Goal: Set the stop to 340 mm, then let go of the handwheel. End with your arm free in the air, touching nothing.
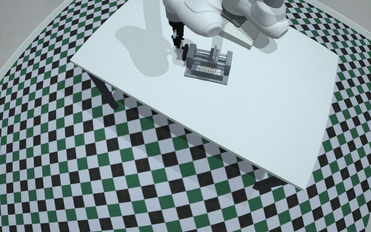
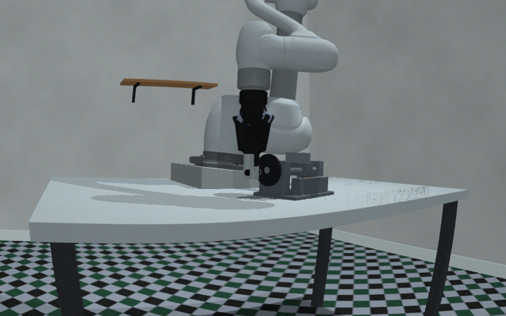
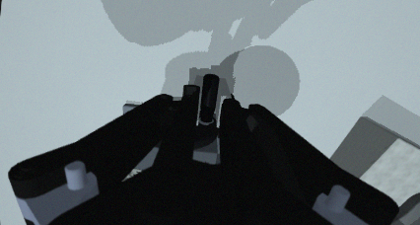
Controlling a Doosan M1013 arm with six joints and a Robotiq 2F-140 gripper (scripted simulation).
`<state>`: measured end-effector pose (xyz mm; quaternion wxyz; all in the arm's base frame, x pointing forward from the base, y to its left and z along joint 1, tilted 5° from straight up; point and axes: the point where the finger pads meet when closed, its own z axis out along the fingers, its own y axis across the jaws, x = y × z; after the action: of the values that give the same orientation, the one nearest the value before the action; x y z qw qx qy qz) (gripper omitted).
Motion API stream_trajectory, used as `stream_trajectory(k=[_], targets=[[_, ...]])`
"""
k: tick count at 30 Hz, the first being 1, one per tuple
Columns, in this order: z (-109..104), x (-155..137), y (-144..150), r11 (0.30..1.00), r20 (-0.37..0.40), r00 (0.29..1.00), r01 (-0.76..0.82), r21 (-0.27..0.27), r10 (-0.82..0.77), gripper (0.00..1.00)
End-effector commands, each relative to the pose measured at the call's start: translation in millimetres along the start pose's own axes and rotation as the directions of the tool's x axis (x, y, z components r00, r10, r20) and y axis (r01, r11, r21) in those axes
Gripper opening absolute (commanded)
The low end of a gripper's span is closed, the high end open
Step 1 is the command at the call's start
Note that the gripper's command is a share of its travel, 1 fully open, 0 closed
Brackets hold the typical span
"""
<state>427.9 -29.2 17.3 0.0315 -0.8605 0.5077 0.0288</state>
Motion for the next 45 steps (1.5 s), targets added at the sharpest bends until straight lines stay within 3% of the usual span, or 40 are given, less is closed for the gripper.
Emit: stream_trajectory(k=[1, 27, 45], targets=[[2, 0, -1, 1.000, 0.000, 1.000, 0.000, 0.000, 0.000, 0.04], [21, 0, -20, 1.000, 0.000, 1.000, 0.000, 0.000, 0.000, 0.04], [18, 0, -44, 1.000, 0.000, 1.000, 0.000, 0.000, 0.000, 0.04]])
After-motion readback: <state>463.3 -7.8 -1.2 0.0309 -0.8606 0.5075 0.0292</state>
